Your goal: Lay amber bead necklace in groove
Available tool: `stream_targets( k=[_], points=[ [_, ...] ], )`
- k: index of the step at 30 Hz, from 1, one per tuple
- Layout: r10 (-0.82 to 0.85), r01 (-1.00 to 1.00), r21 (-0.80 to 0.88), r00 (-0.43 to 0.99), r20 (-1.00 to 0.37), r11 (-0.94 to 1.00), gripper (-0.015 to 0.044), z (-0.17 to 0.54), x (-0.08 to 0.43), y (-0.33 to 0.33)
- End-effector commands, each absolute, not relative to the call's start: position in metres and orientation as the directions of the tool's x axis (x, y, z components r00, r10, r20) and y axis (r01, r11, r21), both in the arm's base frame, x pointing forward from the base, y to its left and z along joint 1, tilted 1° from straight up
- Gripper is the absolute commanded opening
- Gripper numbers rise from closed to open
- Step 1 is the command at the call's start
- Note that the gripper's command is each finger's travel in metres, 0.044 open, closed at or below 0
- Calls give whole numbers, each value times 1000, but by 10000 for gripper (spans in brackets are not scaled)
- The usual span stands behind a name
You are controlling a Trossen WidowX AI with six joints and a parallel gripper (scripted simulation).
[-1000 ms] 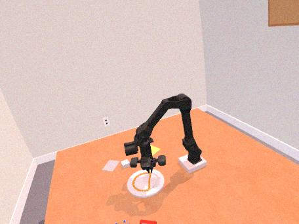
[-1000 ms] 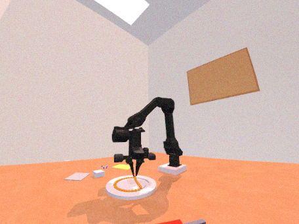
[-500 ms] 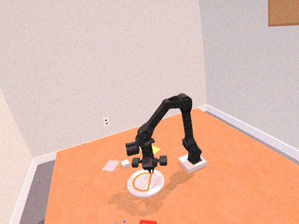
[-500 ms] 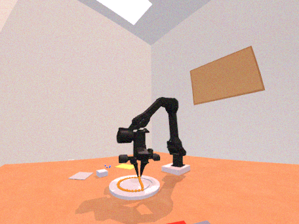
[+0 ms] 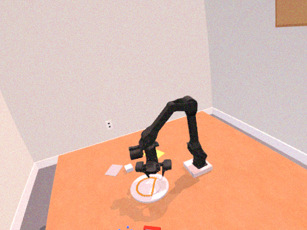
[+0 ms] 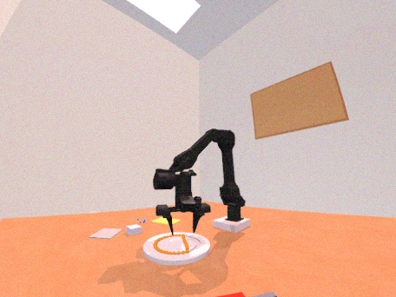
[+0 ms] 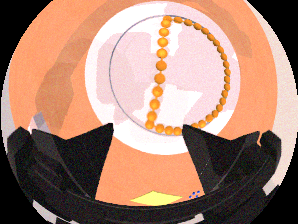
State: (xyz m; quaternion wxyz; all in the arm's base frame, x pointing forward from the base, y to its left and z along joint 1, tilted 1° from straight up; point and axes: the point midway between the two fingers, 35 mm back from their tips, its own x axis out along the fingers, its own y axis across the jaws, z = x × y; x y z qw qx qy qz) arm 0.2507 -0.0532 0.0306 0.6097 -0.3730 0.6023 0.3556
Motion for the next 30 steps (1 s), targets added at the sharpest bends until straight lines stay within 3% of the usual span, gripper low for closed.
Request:
stream_targets(
  k=[1, 25, 30],
  points=[
    [-16, -884, -27, 23, -1000, 467, 440, 32, 251, -53],
    [-16, -885, -29, 25, -1000, 464, 440, 35, 251, -53],
    [-12, -867, -26, 23, -1000, 498, 309, 41, 266, -35]
  ],
)
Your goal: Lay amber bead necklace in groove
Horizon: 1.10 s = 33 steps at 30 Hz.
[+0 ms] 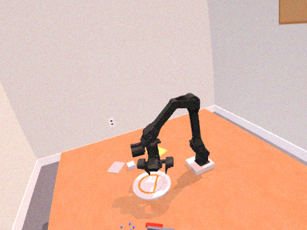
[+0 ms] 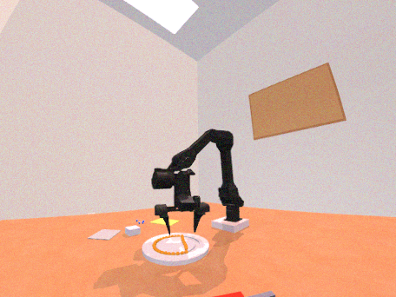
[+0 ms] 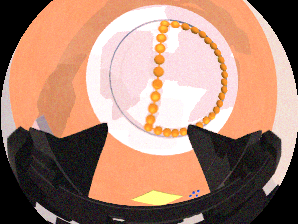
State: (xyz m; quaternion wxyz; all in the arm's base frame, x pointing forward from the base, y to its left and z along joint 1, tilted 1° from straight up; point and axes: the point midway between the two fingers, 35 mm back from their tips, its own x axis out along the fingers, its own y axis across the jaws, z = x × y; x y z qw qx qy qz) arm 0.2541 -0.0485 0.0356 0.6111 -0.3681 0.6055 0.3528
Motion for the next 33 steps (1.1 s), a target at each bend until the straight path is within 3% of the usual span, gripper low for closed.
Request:
stream_targets(
  k=[1, 7, 13, 33],
  points=[
    [-11, -861, -25, 23, -1000, 507, 282, 43, 270, -30],
    [-8, -822, -26, 26, -1000, 569, 125, 56, 294, 4],
    [-7, -781, -28, 30, -1000, 624, 120, 67, 310, 38],
    [-7, -783, -29, 32, -999, 622, 120, 50, 312, 37]
  ],
)
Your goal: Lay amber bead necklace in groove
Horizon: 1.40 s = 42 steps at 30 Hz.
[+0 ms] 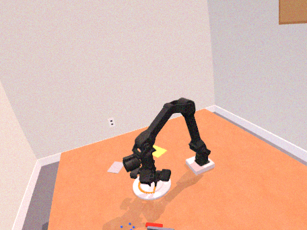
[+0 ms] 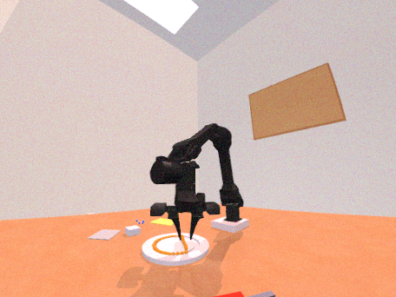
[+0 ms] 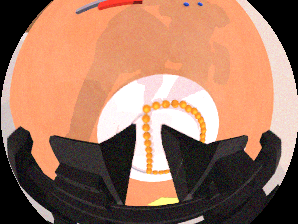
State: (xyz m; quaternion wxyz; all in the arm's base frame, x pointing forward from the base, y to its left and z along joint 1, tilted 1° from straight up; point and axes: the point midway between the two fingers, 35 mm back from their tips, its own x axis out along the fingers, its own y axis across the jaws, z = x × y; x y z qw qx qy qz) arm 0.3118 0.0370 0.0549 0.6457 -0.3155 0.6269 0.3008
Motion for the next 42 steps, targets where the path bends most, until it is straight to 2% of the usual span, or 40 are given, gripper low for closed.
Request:
stream_targets(
  k=[1, 16, 21, 42],
  points=[
    [-7, -783, -29, 32, -999, 622, 120, 48, 312, 37],
    [-7, -780, -28, 30, -1000, 625, 120, 28, 312, 38],
    [-8, -784, -26, 27, -1000, 620, 0, 30, 311, 38],
    [-8, -784, -26, 27, -1000, 620, 0, 30, 311, 38]
  ],
)
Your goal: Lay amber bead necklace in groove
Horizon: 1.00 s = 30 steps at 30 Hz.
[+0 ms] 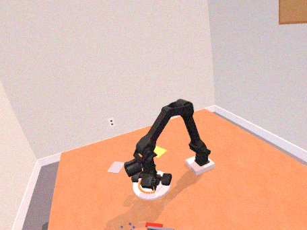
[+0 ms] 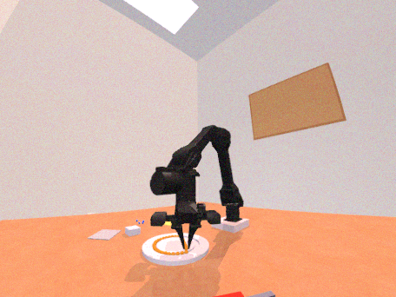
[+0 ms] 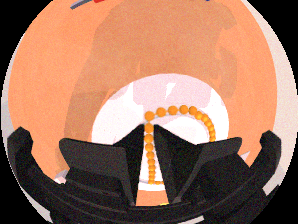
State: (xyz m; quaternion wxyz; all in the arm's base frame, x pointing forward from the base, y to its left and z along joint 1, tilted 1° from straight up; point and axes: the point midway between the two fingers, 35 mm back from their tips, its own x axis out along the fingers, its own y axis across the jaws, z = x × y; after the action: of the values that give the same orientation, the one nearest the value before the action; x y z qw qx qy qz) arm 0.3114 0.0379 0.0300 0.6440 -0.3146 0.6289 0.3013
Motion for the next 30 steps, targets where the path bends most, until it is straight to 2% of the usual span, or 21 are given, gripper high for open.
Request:
stream_targets(
  k=[1, 30],
  points=[
    [-8, -784, -26, 27, -1000, 620, 0, 30, 311, 38],
    [-6, -780, -27, 30, -1000, 625, 0, 36, 307, 50]
  ],
)
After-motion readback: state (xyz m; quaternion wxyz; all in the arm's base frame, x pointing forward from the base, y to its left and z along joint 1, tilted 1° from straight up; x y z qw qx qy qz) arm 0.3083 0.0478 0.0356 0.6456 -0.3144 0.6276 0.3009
